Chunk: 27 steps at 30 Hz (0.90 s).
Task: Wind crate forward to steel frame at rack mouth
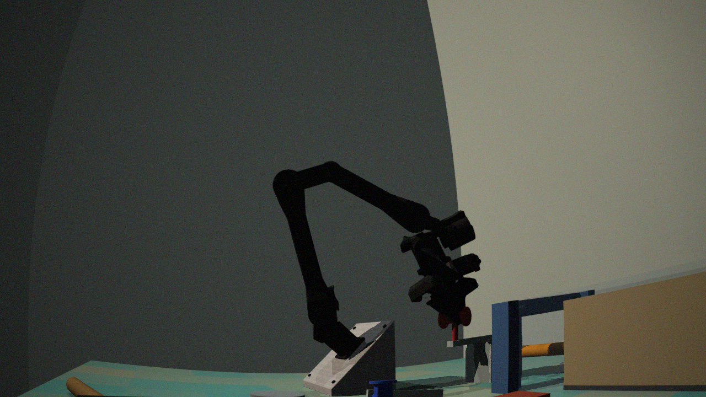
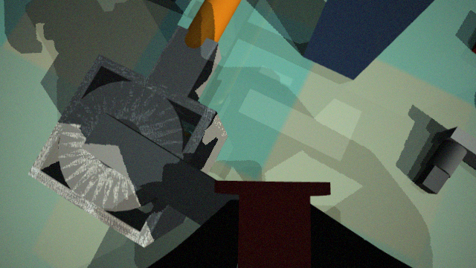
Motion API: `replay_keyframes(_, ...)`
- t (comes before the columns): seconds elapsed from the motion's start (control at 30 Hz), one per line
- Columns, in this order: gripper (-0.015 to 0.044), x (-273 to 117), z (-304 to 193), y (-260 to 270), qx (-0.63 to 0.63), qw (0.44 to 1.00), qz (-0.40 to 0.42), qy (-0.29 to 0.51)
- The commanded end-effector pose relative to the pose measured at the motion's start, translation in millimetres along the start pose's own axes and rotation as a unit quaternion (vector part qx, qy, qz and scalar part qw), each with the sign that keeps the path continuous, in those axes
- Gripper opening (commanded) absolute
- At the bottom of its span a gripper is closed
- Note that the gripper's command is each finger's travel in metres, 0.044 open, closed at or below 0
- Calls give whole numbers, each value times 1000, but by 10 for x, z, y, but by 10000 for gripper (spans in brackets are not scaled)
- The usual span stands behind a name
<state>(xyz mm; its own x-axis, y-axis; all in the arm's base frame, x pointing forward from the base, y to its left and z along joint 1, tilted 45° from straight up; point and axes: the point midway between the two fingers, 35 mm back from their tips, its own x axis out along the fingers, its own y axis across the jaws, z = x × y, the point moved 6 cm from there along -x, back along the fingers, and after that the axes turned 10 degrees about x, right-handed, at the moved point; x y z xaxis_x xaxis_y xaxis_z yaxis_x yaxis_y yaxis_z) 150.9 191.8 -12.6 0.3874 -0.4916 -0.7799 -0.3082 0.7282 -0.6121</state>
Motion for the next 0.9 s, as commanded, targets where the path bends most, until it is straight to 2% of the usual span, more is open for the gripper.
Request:
replay_keyframes(0.0, 0, 58, 76, -28, 6, 1000, -3, -2)
replay_keyframes(0.87, 0, 188, 367, -56, 7, 1000, -4, -2)
